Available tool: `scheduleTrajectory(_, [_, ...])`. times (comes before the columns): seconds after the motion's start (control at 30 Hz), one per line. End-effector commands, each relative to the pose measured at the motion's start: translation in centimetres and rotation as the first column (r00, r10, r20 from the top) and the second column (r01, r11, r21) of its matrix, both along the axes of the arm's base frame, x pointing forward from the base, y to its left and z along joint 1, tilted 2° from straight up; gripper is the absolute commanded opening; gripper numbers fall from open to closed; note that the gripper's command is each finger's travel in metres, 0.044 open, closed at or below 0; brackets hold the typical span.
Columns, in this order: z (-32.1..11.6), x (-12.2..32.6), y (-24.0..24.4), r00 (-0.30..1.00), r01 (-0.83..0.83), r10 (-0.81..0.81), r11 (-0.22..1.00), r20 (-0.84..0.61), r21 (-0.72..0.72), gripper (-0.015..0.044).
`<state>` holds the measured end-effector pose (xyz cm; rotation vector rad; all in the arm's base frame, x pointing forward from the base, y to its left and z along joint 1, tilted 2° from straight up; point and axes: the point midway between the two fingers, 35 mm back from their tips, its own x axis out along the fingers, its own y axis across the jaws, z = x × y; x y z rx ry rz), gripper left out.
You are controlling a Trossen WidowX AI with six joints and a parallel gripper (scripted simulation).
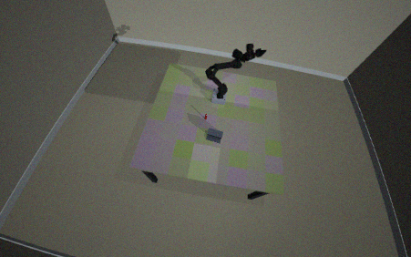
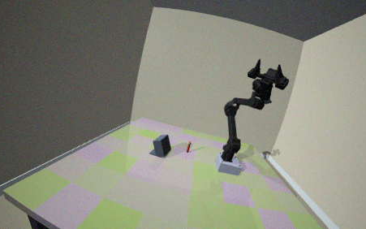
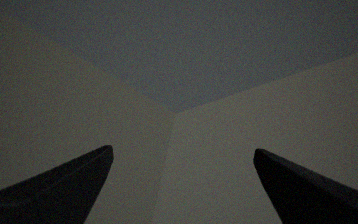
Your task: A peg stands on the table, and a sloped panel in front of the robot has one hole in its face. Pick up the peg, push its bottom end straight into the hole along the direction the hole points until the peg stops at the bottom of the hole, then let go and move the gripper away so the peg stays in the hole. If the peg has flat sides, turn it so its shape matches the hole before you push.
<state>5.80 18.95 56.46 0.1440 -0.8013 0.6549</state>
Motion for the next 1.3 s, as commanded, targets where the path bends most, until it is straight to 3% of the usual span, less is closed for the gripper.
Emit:
scheduleTrajectory(0.0, [-0.6, 0.5, 1.3, 0.997, 0.065, -0.063, 0.996, 0.039, -0.068, 0.0440])
scheduleTrajectory(0.6, [-3.3, 4.9, 4.9, 0.931, 0.357, -0.303, 0.874, 0.206, -0.329, 0.0440])
scheduleTrajectory(1.27, [-7.2, 11.4, 6.7, 0.800, 0.600, -0.442, 0.578, 0.406, -0.554, 0.0440])
